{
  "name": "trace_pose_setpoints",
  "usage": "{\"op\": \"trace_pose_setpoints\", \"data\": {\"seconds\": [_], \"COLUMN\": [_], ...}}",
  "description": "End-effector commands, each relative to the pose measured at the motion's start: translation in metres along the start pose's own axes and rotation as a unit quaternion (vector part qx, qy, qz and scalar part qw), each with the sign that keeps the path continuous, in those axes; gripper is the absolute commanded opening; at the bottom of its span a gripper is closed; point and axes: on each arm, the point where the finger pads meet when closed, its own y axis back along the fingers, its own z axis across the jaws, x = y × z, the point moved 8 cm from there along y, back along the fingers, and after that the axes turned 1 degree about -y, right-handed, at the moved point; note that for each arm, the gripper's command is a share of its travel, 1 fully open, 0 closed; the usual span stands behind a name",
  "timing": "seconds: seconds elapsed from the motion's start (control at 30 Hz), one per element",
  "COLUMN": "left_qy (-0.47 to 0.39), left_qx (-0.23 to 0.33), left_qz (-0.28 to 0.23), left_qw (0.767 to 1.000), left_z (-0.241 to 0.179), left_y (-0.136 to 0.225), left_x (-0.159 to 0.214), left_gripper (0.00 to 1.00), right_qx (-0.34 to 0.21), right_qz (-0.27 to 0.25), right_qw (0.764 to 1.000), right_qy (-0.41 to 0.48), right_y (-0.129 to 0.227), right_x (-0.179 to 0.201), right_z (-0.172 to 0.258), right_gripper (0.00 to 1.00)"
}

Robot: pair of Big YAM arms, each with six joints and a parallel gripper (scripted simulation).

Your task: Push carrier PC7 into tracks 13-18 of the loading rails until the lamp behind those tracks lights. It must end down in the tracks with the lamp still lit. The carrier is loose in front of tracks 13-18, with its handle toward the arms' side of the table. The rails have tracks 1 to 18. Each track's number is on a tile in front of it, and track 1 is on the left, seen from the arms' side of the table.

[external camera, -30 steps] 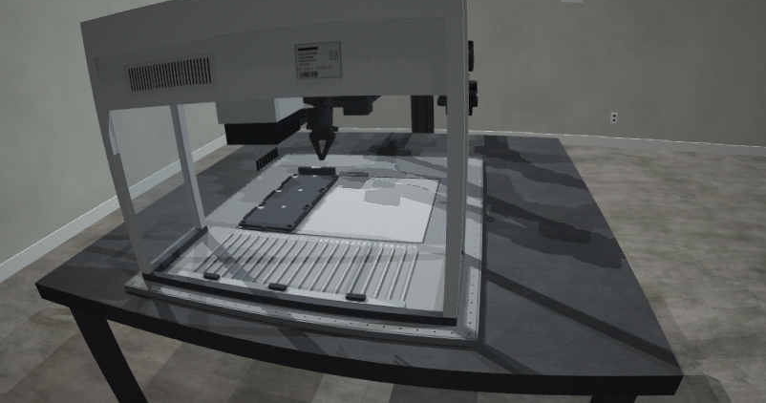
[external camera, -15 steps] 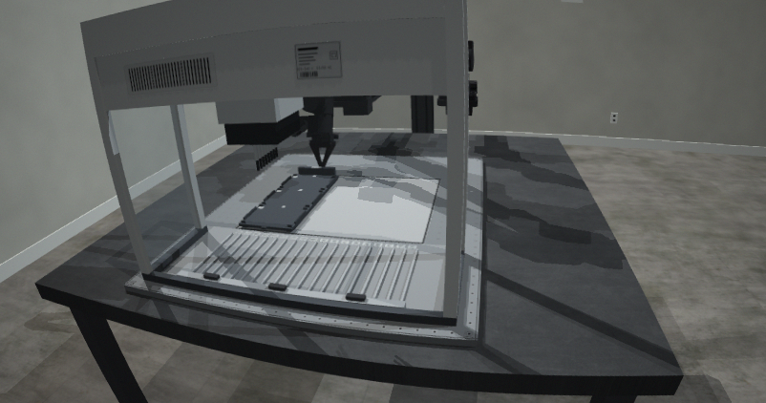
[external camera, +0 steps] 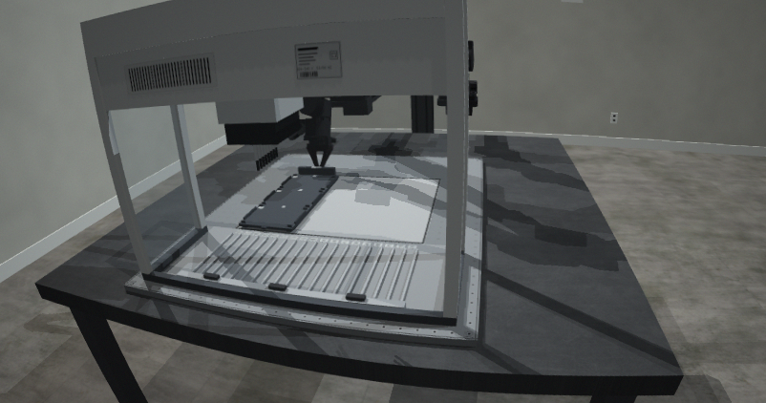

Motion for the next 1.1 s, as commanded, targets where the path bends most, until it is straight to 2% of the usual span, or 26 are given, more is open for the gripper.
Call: {"op": "trace_pose_setpoints", "data": {"seconds": [0.0,0.63,1.07], "left_qy": [0.008,0.049,0.061], "left_qx": [-0.027,-0.061,-0.064], "left_qz": [0.006,0.004,0.000], "left_qw": [1.000,0.997,0.996], "left_z": [0.034,0.072,0.089], "left_y": [0.003,0.001,-0.003], "left_x": [-0.003,0.014,0.022], "left_gripper": [1.00,1.00,1.00], "right_qx": [0.005,0.012,0.002], "right_qz": [0.001,0.001,0.001], "right_qw": [1.000,1.000,1.000], "right_qy": [-0.003,-0.003,-0.004], "right_y": [-0.005,-0.021,-0.021], "right_x": [0.003,0.004,0.004], "right_z": [0.011,0.043,0.049], "right_gripper": [0.00,0.00,0.00]}}
